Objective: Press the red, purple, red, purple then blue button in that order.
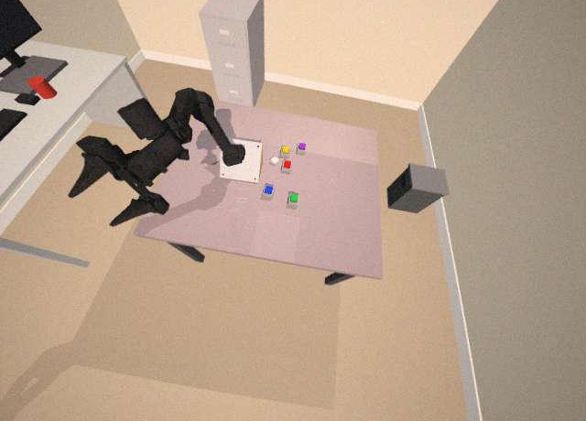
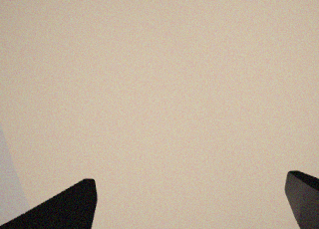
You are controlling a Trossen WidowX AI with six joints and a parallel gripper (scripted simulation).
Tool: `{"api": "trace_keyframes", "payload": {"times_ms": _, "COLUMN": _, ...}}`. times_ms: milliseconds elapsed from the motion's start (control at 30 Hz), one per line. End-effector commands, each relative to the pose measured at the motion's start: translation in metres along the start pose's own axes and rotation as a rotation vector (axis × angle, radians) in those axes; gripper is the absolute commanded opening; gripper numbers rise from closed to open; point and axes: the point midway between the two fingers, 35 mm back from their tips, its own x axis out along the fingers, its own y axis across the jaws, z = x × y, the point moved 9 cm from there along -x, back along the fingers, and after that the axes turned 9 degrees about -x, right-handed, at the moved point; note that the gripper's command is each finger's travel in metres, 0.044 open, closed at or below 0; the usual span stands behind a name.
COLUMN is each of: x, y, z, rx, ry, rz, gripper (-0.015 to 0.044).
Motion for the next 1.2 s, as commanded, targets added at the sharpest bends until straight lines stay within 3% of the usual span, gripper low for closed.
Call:
{"api": "trace_keyframes", "payload": {"times_ms": 0, "x": 0.017, "y": -0.053, "z": -0.021, "rx": -0.067, "ry": 0.087, "rz": -0.185, "gripper": 0.0400}}
{"api": "trace_keyframes", "payload": {"times_ms": 233, "x": 0.019, "y": -0.140, "z": -0.072, "rx": -0.194, "ry": 0.299, "rz": -0.475, "gripper": 0.0400}}
{"api": "trace_keyframes", "payload": {"times_ms": 500, "x": -0.024, "y": -0.225, "z": -0.139, "rx": -0.377, "ry": 0.620, "rz": -0.748, "gripper": 0.0400}}
{"api": "trace_keyframes", "payload": {"times_ms": 867, "x": -0.148, "y": -0.295, "z": -0.214, "rx": -0.695, "ry": 1.174, "rz": -0.969, "gripper": 0.0400}}
{"api": "trace_keyframes", "payload": {"times_ms": 1167, "x": -0.281, "y": -0.309, "z": -0.236, "rx": -1.028, "ry": 1.702, "rz": -0.963, "gripper": 0.0400}}
